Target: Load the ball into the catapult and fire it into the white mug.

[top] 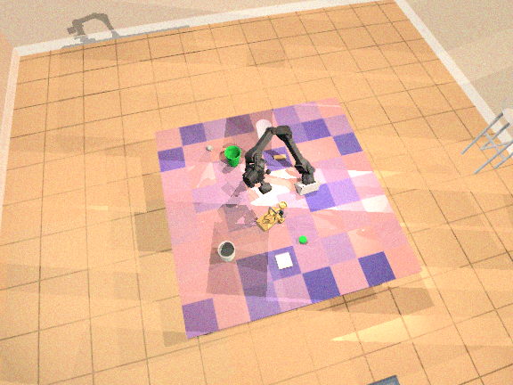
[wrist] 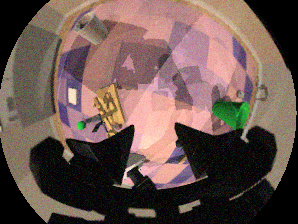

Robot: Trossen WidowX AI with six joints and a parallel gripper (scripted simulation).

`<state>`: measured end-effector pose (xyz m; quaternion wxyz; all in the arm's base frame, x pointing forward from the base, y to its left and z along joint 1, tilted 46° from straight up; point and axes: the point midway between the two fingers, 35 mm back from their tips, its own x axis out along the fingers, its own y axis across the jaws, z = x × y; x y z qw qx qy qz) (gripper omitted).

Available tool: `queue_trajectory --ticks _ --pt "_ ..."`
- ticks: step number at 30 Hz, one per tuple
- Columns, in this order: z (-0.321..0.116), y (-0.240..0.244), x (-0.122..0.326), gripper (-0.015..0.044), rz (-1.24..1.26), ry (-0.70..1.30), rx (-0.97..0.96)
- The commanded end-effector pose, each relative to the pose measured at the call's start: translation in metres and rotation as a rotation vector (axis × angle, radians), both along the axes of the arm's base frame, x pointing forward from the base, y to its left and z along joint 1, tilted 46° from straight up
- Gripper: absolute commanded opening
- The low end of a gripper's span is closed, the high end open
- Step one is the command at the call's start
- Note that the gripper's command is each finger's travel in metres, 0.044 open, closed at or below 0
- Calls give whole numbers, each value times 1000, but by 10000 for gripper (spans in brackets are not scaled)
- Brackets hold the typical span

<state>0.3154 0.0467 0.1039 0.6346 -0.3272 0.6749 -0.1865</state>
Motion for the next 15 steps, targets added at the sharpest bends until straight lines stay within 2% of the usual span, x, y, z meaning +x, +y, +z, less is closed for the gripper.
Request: queue_trajectory --ticks 1,11,15 --pt "24 -52 -31 300 -65 -52 -9" --pt "44 -140 -126 300 -231 -185 -56" --pt "45 -145 -131 300 -243 -194 -61"
